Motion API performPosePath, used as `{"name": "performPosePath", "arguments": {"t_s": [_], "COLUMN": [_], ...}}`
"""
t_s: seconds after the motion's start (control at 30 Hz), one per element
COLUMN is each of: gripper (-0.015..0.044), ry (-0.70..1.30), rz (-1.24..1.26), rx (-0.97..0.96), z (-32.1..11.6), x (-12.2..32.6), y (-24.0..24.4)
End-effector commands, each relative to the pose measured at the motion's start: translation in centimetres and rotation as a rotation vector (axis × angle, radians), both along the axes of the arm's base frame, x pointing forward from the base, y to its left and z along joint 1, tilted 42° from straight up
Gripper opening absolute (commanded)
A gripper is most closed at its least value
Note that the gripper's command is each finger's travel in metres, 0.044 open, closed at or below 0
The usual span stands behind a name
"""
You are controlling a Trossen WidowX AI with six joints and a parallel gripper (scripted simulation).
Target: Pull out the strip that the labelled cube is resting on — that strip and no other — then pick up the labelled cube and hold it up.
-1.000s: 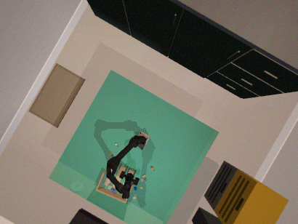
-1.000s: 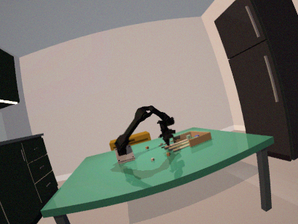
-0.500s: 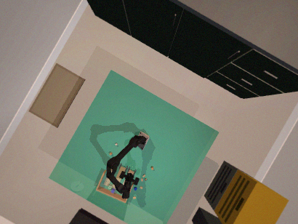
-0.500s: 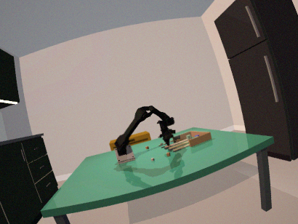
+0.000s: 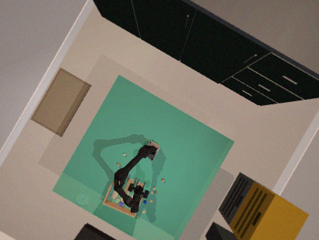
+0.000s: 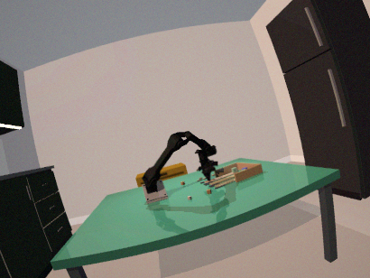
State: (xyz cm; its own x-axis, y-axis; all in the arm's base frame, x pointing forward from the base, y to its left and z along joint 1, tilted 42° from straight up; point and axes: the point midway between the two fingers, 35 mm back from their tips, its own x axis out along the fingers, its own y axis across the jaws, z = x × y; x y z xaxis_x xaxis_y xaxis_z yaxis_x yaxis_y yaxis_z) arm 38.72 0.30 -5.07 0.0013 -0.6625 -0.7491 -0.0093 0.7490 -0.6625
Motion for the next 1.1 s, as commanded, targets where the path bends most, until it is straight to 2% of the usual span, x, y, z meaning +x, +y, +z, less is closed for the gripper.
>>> {"name": "performPosePath", "arguments": {"t_s": [0.0,0.53,1.07], "gripper": [0.0000,0.0000,0.0000], "ry": [0.000,0.000,0.001], "rz": [0.003,0.003,0.003], "rx": [-0.004,-0.005,-0.004], "z": [-0.1,-0.2,-0.3], "x": [0.1,0.1,-2.2], "y": [-0.2,-0.3,-0.3]}}
